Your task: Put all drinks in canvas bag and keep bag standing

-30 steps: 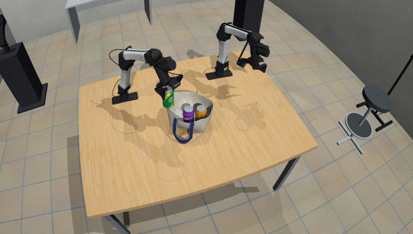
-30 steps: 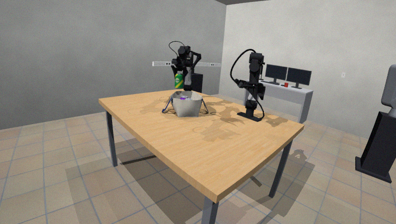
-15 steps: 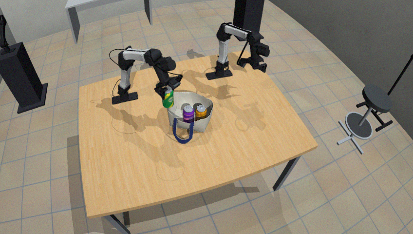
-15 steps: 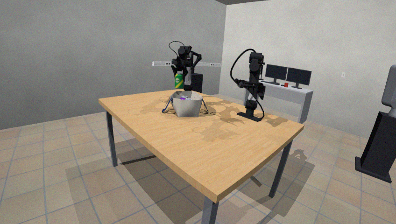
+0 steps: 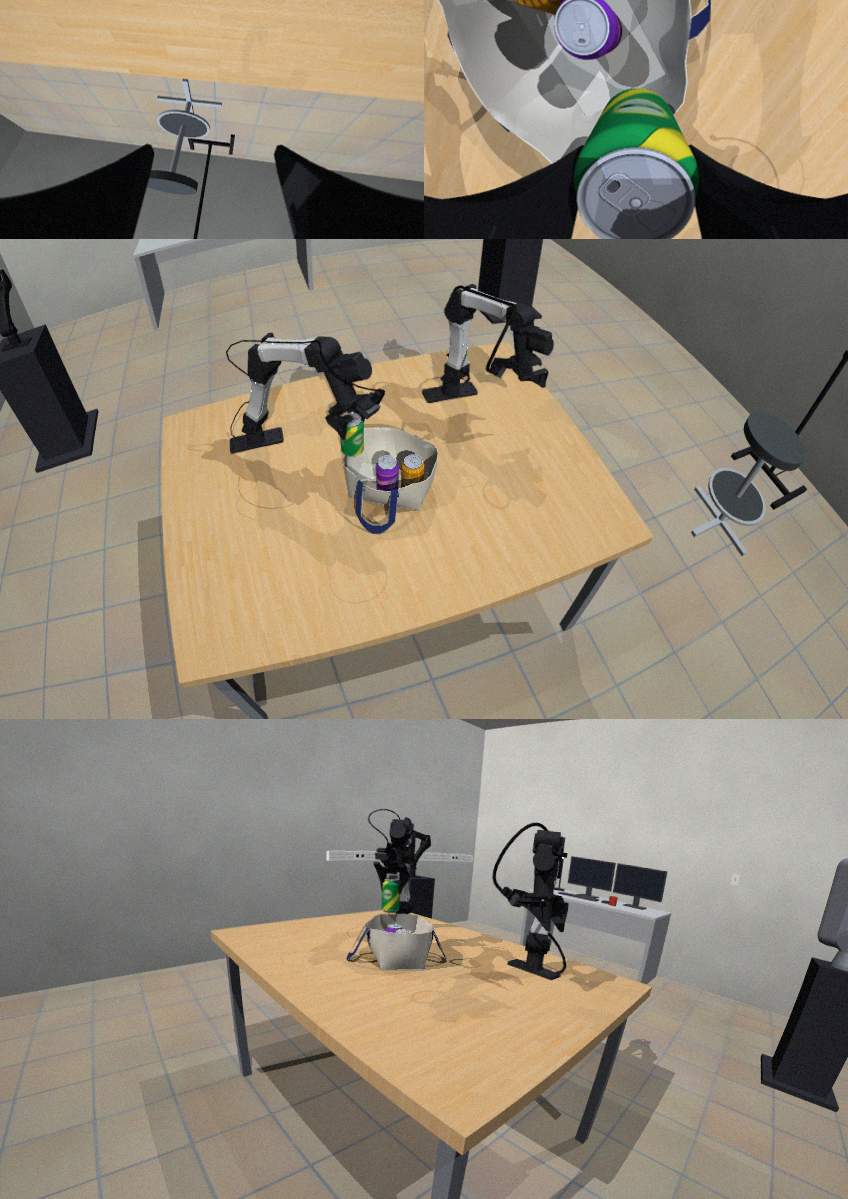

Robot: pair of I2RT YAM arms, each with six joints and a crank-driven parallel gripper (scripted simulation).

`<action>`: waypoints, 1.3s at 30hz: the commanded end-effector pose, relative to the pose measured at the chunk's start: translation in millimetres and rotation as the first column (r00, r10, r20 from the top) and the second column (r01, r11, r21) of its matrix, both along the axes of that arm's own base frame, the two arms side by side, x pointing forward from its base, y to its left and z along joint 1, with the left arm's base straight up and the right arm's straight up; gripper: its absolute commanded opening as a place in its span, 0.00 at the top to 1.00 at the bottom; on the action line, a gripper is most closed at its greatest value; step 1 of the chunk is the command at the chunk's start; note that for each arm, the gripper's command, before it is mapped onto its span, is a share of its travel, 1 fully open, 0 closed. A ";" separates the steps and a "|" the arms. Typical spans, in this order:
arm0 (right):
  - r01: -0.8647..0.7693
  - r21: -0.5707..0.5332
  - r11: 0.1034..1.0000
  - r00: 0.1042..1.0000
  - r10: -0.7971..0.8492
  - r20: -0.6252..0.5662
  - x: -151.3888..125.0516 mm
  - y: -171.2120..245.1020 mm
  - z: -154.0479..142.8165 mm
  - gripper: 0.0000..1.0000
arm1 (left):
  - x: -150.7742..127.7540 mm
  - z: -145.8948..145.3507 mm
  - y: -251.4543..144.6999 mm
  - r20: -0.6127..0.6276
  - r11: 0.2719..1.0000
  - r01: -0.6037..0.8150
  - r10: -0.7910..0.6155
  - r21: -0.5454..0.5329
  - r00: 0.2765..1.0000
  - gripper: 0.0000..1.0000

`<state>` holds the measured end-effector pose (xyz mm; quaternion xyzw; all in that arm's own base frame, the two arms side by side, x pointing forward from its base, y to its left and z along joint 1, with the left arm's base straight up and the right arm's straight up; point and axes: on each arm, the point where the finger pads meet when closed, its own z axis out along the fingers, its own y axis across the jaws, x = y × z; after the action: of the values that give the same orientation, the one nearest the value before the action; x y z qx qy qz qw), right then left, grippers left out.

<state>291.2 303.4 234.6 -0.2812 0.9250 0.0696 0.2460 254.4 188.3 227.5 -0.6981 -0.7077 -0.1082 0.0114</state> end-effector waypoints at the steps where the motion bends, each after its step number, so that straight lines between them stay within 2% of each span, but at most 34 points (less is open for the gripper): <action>1: 0.029 0.048 0.998 0.997 -0.033 0.073 1.0 4.3 34.4 0.26 | 5.6 15.5 -0.1 0.044 1.000 -0.006 0.006 0.022 0.999 0.09; 6: 0.017 0.092 0.996 0.993 -0.028 0.111 6.7 15.1 44.7 0.26 | 5.6 15.5 -0.1 0.044 1.000 -0.006 0.006 0.022 0.999 0.09; 7: 0.041 0.030 0.999 0.997 -0.043 0.065 -1.0 10.9 30.3 0.26 | 6.7 17.8 0.0 0.048 1.000 -0.004 0.003 0.028 0.999 0.09; 20: 0.034 0.042 0.999 0.997 -0.037 0.062 -22.9 47.0 33.1 0.26 | 6.7 17.8 0.0 0.048 1.000 -0.004 0.003 0.028 0.999 0.09; 21: 0.019 0.070 0.997 0.996 -0.024 0.082 -20.1 50.8 39.8 0.26 | 6.7 17.8 0.0 0.048 1.000 -0.004 0.003 0.028 0.999 0.09; 25: 0.038 0.033 0.999 0.997 -0.040 0.060 -25.7 50.6 32.5 0.26 | 7.9 20.2 0.1 0.053 0.999 -0.002 0.000 0.034 0.999 0.09; 26: 0.039 0.052 0.998 0.997 -0.043 0.072 -17.0 50.5 34.7 0.26 | 7.9 20.2 0.1 0.053 0.999 -0.002 0.000 0.034 0.999 0.09; 28: 0.022 0.174 0.984 0.988 -0.048 0.148 -9.4 60.4 66.7 0.26 | 7.9 20.2 0.1 0.053 0.999 -0.002 0.000 0.034 0.999 0.09; 29: 0.019 0.178 0.984 0.987 -0.047 0.154 -9.0 59.3 69.0 0.26 | 7.9 20.2 0.1 0.053 0.999 -0.002 0.000 0.034 0.999 0.09; 34: 0.021 0.181 0.983 0.987 -0.049 0.151 -10.5 60.1 65.7 0.26 | 7.9 20.2 0.1 0.053 0.999 -0.002 0.000 0.034 0.999 0.09; 35: 0.024 0.138 0.990 0.991 -0.041 0.124 -13.3 58.4 48.1 0.26 | 7.9 20.2 0.1 0.053 0.999 -0.002 0.000 0.034 0.999 0.09; 39: 0.014 0.139 0.990 0.991 -0.032 0.130 -15.6 57.8 51.5 0.26 | 7.9 20.2 0.1 0.053 0.999 -0.002 0.000 0.034 0.999 0.09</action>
<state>268.0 353.7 243.2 -0.2705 0.9256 0.0714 0.2551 257.0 188.6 232.2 -0.6994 -0.7051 -0.1160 0.0124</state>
